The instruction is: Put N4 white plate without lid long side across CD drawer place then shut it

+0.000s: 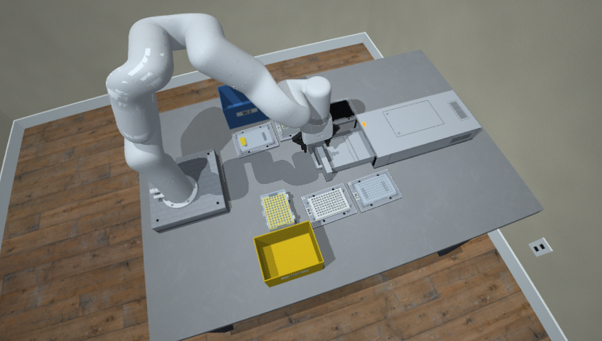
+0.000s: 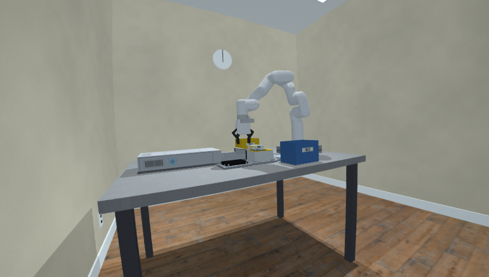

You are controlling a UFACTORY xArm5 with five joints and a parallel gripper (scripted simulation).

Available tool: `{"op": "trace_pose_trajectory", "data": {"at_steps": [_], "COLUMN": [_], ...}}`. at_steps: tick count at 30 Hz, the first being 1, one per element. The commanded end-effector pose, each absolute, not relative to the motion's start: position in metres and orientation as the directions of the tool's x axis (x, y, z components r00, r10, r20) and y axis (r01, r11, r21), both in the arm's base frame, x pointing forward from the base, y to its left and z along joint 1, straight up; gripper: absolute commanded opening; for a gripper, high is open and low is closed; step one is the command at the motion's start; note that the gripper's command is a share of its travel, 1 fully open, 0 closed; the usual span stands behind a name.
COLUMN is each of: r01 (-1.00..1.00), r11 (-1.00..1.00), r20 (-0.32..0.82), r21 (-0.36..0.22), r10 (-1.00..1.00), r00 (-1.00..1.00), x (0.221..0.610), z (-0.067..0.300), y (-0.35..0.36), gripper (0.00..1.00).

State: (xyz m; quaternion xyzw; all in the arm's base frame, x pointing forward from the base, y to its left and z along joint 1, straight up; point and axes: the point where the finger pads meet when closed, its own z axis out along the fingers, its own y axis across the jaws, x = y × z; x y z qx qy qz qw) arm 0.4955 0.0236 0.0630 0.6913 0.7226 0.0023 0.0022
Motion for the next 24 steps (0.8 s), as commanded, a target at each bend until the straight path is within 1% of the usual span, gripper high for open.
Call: {"op": "trace_pose_trajectory", "data": {"at_steps": [1,24], "r01": [0.999,0.999], "r11": [0.044,0.044], "r20": [-0.005,-0.005], "r21": [0.01,0.01], "r10": [0.999,0.999], "r00": [-0.044,-0.044], "x": [0.497,0.496], "z": [0.072,0.104], "y": [0.024,0.024], "gripper": [0.88,0.88]}}
